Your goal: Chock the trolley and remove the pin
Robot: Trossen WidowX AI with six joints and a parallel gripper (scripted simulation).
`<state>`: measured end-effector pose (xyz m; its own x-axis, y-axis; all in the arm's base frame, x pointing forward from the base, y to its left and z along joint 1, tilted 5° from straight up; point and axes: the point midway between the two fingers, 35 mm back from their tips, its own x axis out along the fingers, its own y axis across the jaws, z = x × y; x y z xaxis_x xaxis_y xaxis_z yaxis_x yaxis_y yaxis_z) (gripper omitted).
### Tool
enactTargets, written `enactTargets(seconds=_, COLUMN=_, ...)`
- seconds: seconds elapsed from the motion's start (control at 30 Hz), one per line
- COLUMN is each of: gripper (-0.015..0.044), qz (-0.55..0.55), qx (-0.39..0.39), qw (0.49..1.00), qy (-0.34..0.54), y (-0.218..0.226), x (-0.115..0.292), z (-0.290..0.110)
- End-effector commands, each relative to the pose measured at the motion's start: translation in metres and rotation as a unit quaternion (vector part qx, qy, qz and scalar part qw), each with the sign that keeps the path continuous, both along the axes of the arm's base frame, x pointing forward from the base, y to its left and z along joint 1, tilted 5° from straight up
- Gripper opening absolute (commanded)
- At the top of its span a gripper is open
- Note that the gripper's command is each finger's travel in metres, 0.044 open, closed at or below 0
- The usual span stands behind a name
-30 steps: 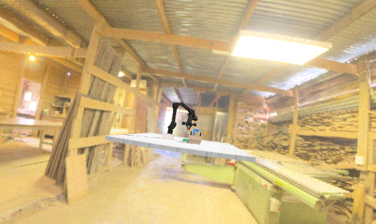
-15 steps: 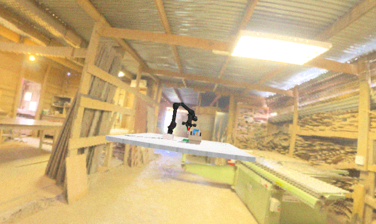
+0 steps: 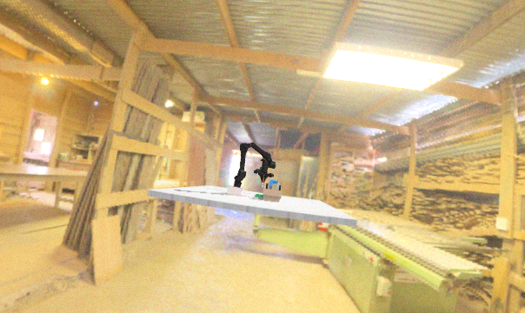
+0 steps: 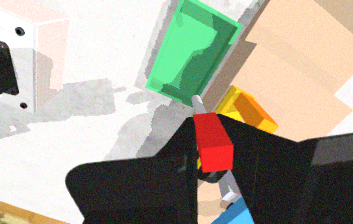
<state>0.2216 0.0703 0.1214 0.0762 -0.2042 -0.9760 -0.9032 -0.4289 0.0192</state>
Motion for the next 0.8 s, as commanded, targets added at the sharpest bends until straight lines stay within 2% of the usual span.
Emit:
enactTargets(seconds=0.0, gripper=0.0, qz=0.067, qx=0.011, qw=0.998, qy=0.006, y=-0.001, x=0.0001, z=0.0025)
enactTargets(seconds=0.37, gripper=0.0, qz=0.228, qx=0.027, qw=0.973, qy=0.029, y=-0.0032, x=0.0001, z=0.0027)
enactTargets(seconds=0.77, gripper=0.0, qz=0.398, qx=0.039, qw=0.916, qy=0.041, y=-0.0053, x=0.0003, z=0.0034)
